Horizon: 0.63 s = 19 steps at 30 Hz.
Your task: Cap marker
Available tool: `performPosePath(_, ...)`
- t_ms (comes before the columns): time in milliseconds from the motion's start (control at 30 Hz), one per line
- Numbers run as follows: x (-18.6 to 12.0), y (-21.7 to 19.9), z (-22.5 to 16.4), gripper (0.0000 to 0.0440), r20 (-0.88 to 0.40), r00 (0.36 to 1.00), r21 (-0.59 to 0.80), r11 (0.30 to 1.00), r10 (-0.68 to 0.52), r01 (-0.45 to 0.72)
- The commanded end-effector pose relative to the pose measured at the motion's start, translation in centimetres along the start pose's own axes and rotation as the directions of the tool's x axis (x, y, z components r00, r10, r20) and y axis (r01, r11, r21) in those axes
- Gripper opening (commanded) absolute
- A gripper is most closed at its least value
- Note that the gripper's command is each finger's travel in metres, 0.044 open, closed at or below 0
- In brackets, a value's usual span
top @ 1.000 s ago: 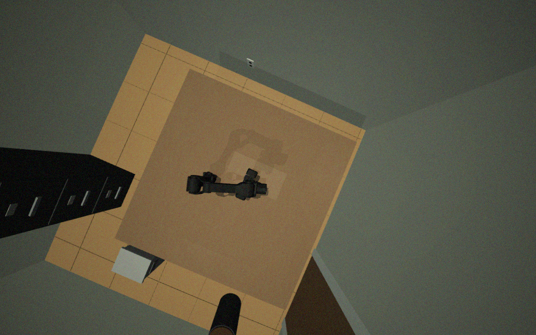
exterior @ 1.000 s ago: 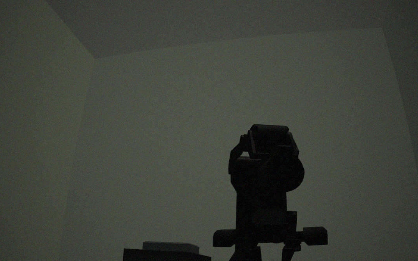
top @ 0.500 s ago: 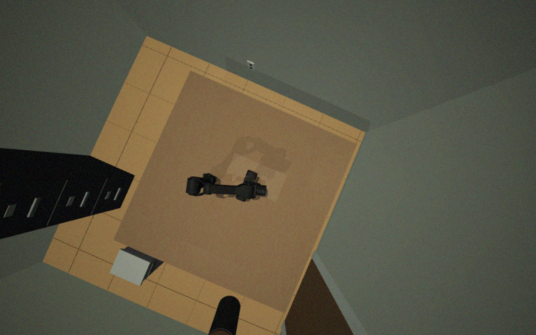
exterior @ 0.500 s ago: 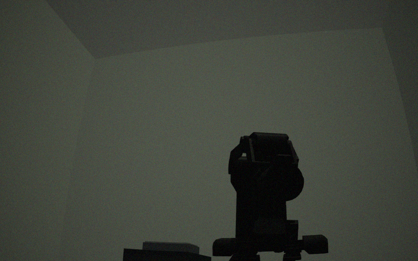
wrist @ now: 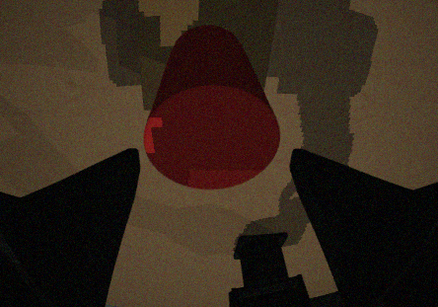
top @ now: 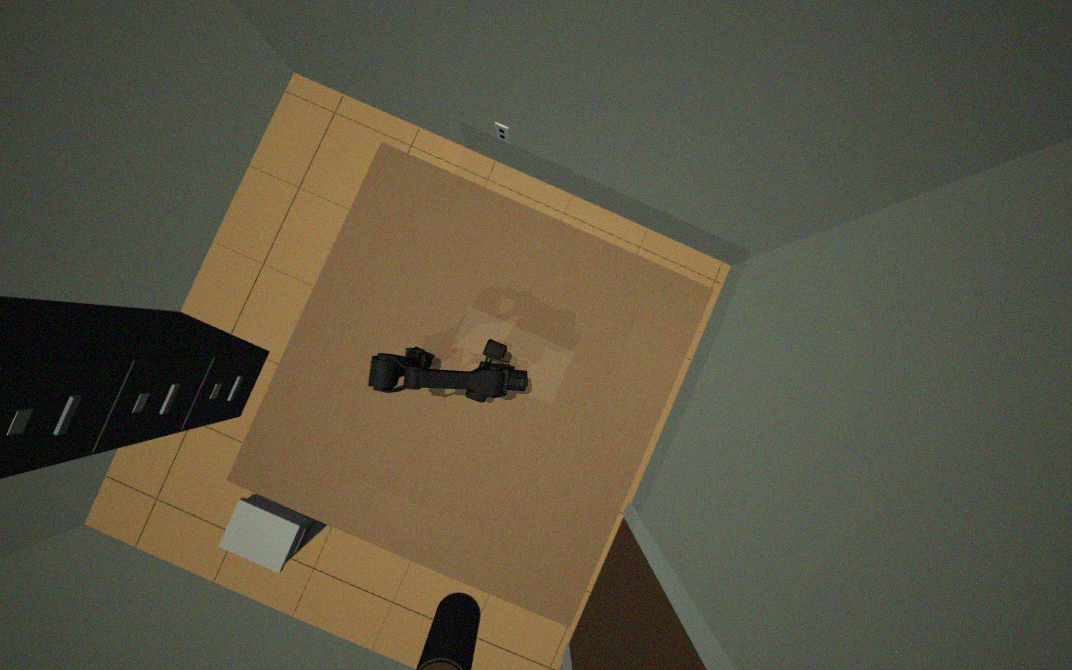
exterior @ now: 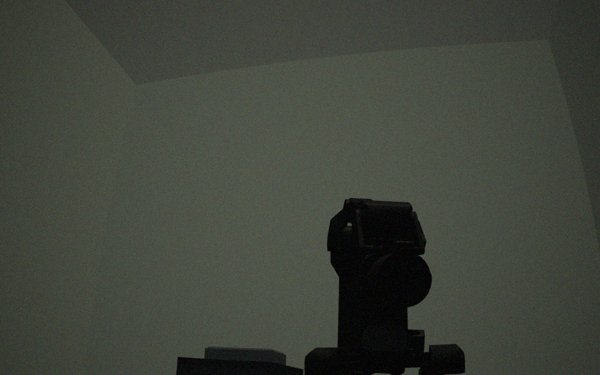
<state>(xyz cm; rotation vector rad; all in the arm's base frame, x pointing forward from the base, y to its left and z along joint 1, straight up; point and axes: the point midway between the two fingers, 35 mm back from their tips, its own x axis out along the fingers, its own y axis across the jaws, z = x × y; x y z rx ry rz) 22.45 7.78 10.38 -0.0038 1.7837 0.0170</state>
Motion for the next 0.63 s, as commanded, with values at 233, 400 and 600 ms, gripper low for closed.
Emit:
performPosePath(233,-0.7,0.4,0.2,0.044,0.081,0.996,-0.023,0.999,0.038,-0.036)
performPosePath(400,-2.0,0.7,0.5,0.044,0.137,0.989,-0.03,0.998,0.06,-0.056)
performPosePath(600,-4.4,0.9,0.7,0.044,0.194,0.977,-0.048,0.996,0.084,-0.076)
